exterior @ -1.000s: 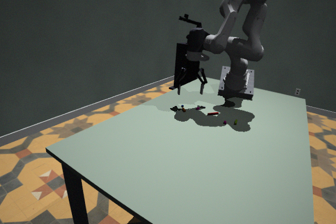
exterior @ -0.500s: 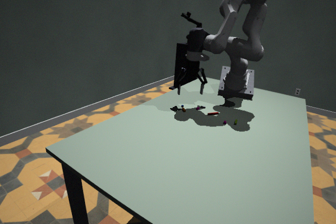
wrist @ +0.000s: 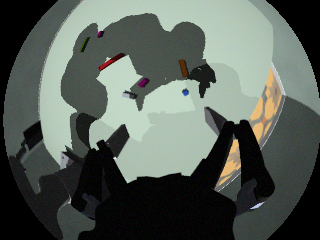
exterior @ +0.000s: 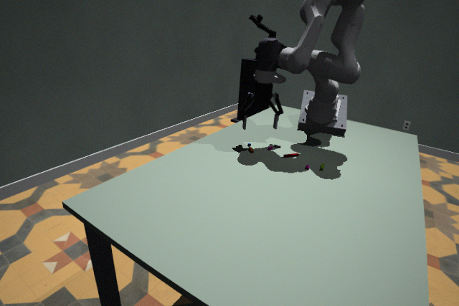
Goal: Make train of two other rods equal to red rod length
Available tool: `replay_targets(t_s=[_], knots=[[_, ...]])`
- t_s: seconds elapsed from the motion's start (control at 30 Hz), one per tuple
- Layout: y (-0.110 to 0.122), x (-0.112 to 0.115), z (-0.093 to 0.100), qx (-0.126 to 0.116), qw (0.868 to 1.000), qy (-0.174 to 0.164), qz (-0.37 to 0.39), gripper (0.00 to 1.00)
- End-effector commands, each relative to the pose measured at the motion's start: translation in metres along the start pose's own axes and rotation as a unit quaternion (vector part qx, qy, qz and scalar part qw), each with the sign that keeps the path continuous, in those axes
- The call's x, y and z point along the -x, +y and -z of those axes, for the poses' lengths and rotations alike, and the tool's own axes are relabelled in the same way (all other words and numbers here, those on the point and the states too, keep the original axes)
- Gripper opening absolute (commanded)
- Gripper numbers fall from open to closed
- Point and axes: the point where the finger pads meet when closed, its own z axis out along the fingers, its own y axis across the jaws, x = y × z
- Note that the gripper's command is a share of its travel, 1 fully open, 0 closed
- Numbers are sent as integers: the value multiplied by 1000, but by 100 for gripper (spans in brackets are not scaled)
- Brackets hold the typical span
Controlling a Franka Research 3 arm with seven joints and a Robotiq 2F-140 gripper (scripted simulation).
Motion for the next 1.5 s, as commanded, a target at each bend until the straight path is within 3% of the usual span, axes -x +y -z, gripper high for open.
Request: replay_targets(t_s=[0.0, 0.37, 0.67, 1.23, 1.47], knots=[[1, -1, 0, 2, 1000, 1, 4, 100], [1, -1, 1, 2, 1000, 1, -2, 100], [3, -5, 10, 5, 996, 2, -93, 100], [6, -13, 25, 10, 968, 5, -250, 100], [7, -18, 33, 11, 945, 7, -326, 100]])
